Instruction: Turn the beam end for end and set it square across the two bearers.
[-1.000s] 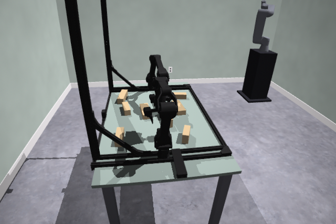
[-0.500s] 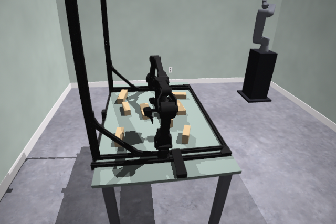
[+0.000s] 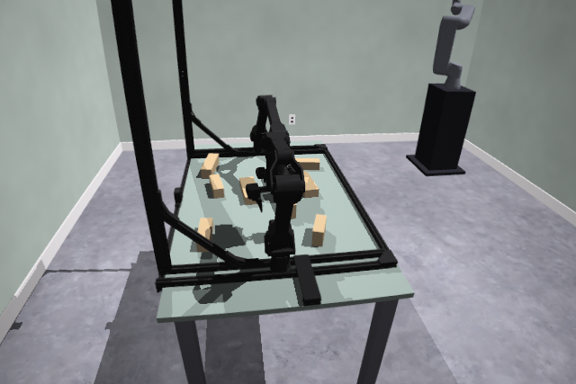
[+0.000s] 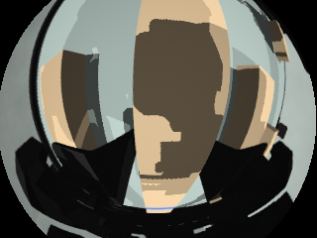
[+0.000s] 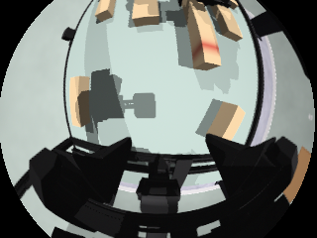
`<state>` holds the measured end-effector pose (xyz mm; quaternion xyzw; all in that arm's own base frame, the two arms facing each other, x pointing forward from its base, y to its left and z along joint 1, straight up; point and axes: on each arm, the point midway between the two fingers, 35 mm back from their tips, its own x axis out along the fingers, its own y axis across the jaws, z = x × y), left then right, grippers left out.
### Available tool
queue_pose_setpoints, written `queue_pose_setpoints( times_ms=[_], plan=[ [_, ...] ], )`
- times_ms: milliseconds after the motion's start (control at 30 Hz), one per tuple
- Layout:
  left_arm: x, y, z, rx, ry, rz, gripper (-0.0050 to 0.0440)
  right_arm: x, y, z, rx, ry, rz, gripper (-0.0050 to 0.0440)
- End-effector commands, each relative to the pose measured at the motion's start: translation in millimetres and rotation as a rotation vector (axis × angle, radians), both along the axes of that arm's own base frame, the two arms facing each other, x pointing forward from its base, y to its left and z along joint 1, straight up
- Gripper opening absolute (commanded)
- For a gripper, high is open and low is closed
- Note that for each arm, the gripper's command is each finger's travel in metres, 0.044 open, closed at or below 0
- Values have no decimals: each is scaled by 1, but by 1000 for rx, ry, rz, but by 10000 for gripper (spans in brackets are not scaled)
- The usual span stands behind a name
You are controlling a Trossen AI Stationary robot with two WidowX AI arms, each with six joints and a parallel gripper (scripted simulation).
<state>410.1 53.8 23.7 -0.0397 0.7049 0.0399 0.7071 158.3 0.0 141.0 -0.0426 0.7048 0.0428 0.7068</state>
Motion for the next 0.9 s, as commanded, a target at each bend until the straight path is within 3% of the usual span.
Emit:
queue_pose_setpoints(
  times_ms=[0,433,667,867],
  plan=[
    [0,0,-2,0,3,-2,229,-1,0,0,0,3,-5,440],
    [0,0,-2,0,3,-2,155,-1,0,0,0,3,-5,440],
    [0,0,8,0,3,-2,0,-1,0,0,0,3,-5,440],
    [-1,0,19,0,3,-2,0,-1,0,0,0,3,-5,440]
  ],
)
